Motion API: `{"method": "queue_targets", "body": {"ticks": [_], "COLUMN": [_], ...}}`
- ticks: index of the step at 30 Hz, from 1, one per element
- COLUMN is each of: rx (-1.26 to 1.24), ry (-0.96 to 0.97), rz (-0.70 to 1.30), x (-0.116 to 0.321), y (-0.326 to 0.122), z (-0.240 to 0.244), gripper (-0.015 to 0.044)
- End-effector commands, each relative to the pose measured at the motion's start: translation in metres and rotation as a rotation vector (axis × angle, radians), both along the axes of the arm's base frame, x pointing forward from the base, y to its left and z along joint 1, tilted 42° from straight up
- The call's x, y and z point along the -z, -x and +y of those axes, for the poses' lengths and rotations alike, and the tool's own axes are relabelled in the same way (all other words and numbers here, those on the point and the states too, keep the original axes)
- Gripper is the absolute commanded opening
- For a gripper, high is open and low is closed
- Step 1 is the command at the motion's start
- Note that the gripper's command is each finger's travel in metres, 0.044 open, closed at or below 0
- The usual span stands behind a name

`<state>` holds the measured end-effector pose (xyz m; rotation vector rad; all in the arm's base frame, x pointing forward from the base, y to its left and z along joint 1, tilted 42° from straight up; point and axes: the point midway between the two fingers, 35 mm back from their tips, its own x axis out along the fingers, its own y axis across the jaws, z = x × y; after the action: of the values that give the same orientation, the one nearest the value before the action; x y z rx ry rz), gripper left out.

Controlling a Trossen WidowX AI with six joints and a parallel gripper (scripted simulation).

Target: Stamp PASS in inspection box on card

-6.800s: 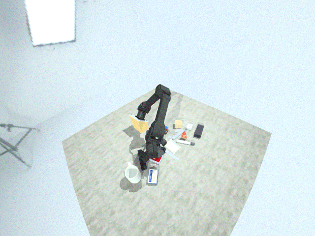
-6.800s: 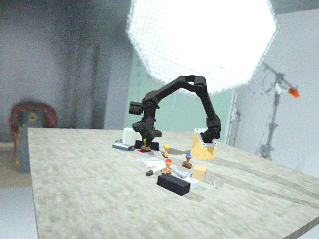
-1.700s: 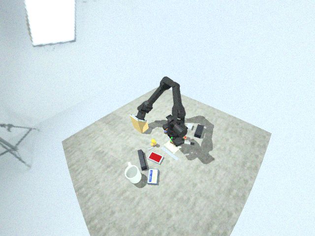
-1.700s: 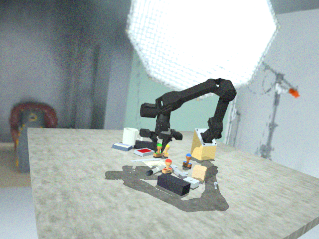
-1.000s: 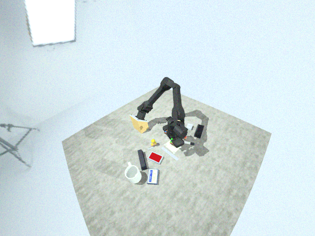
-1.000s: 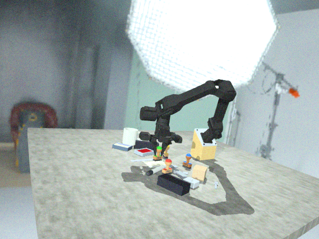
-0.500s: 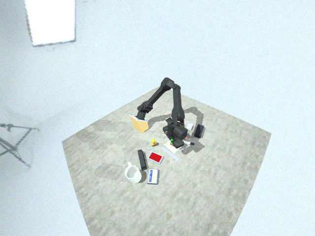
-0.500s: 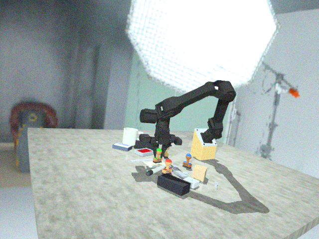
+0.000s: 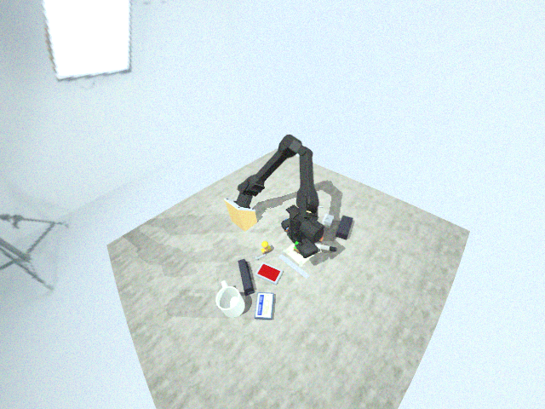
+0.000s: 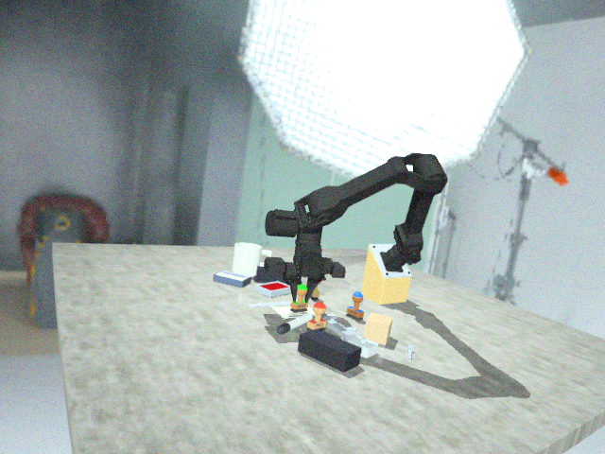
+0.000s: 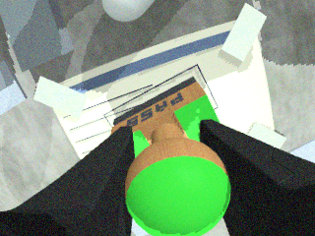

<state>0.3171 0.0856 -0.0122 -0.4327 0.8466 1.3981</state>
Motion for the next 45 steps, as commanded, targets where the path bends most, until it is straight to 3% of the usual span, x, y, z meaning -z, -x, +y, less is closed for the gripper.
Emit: {"method": "queue_targets", "body": {"ticks": [1, 45], "rx": [0.003, 0.003], "ry": [-0.004, -0.004], "rz": [0.002, 0.002], "x": [0.0009, 0.0047], "y": [0.0001, 0.0004], "z": [0.001, 0.0045], "gripper": [0.0, 0.0]}}
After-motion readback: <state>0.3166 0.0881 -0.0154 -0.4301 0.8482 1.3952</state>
